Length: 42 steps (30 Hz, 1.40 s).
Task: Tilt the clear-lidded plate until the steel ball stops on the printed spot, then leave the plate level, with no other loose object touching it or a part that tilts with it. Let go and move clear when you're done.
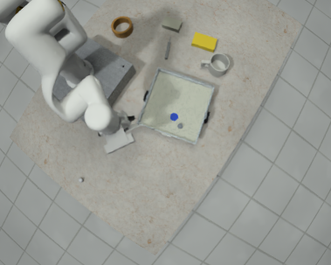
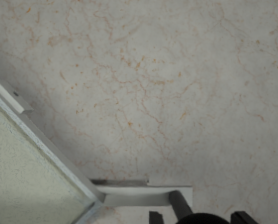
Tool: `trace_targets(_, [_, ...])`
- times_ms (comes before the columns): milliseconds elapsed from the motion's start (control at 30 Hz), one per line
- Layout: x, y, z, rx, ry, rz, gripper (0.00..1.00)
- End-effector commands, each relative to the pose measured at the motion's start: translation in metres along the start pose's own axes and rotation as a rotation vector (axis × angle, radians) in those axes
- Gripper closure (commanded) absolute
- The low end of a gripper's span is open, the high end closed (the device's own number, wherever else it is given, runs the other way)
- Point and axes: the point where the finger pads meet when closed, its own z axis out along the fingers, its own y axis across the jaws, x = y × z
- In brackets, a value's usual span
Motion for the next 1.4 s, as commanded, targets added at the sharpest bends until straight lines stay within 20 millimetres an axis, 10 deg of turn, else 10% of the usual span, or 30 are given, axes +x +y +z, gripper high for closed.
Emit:
trace_targets(0, [0.0023, -0.0009, -0.0016, 0.002, 0.006, -0.001, 1.0])
trace_targets(1367, [-0.001, -0.0005, -0.0005, 0.002, 0.006, -0.002, 1.0])
